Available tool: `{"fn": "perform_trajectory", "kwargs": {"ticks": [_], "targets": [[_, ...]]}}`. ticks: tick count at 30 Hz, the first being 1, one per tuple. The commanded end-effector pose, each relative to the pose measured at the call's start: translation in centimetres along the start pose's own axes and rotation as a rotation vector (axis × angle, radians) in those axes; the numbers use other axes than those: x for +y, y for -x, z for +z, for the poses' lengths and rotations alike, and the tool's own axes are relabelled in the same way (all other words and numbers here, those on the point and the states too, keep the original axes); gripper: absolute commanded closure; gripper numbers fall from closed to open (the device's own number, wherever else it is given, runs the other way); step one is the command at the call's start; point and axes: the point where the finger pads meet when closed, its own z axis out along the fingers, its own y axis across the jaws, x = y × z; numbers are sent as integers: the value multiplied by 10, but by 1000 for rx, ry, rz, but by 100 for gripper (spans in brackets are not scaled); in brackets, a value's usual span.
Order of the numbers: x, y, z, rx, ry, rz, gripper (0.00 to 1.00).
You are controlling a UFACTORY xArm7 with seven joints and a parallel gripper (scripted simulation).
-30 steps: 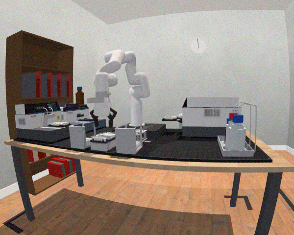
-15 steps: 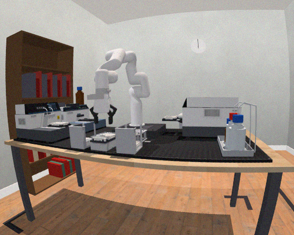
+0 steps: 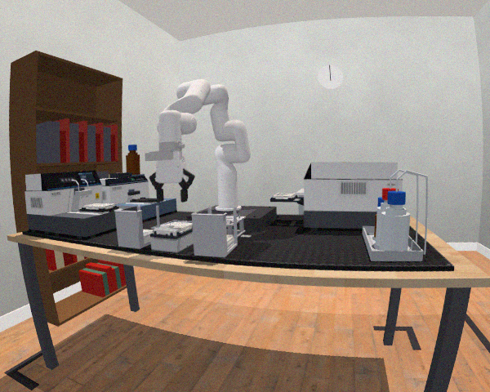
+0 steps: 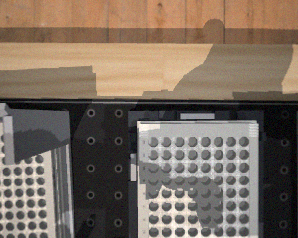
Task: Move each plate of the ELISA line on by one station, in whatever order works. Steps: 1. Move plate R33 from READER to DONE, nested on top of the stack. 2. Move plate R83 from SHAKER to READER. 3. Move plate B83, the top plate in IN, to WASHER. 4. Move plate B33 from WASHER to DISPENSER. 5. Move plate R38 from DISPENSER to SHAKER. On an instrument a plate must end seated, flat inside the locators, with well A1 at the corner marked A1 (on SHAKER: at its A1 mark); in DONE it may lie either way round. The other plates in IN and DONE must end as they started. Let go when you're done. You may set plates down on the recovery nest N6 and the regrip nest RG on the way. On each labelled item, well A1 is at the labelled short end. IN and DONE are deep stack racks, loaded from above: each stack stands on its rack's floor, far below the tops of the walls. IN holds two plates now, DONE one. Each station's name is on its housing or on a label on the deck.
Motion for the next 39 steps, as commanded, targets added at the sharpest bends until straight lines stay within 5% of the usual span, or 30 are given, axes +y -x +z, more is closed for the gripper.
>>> {"fn": "perform_trajectory", "kwargs": {"ticks": [1,39], "targets": [[0,-1,-8,5,0,0,0],[0,-1,-53,5,0,0,0]]}}
